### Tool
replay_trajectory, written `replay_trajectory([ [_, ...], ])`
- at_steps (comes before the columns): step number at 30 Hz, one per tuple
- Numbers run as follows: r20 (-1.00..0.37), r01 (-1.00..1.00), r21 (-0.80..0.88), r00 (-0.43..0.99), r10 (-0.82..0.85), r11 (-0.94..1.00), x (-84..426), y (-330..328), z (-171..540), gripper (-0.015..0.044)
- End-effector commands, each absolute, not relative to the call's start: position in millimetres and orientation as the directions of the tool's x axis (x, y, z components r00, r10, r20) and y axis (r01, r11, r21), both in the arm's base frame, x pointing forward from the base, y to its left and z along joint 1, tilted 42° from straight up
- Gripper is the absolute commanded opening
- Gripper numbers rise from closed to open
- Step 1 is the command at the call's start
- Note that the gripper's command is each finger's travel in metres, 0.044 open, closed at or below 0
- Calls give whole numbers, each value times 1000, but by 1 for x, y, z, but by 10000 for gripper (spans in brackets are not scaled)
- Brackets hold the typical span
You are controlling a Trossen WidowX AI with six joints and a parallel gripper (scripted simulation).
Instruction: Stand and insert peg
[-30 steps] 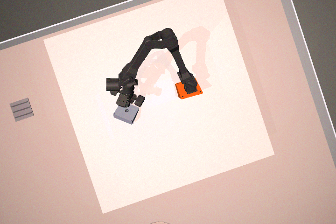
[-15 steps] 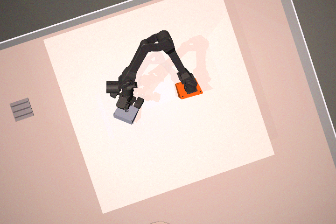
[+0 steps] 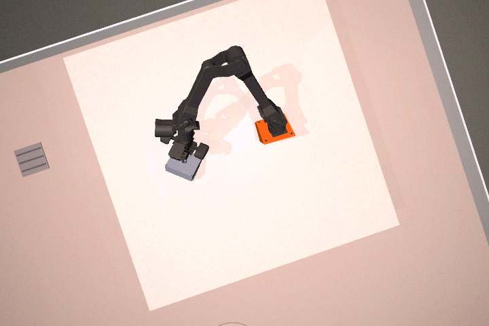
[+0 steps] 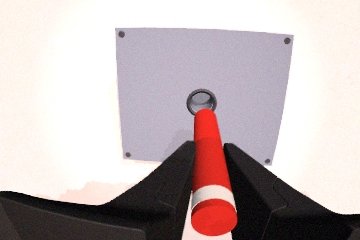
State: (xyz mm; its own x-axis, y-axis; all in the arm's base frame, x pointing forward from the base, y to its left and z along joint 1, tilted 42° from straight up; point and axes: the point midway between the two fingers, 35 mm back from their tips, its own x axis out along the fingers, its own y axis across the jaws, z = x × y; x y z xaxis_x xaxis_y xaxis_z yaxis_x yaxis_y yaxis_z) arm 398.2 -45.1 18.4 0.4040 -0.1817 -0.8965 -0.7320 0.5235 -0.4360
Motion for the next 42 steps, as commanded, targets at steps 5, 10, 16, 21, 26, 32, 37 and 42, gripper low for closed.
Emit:
replay_trajectory([
  [5, -898, -736, -433, 402, -177, 521, 403, -47, 7, 0],
  [10, -898, -736, -433, 403, -177, 521, 405, -48, 1, 0],
  [16, -898, -733, -433, 401, -181, 524, 403, -48, 3, 0],
  [21, -898, -733, -433, 401, -181, 524, 403, -48, 3, 0],
  [26, -898, -733, -433, 401, -181, 524, 403, -48, 3, 0],
  [32, -898, -733, -433, 401, -181, 524, 404, -48, 2, 0],
  [37, -898, -733, -433, 401, -181, 524, 406, -48, 0, 0],
  [42, -898, -733, -433, 401, -181, 524, 407, -48, -1, 0],
])
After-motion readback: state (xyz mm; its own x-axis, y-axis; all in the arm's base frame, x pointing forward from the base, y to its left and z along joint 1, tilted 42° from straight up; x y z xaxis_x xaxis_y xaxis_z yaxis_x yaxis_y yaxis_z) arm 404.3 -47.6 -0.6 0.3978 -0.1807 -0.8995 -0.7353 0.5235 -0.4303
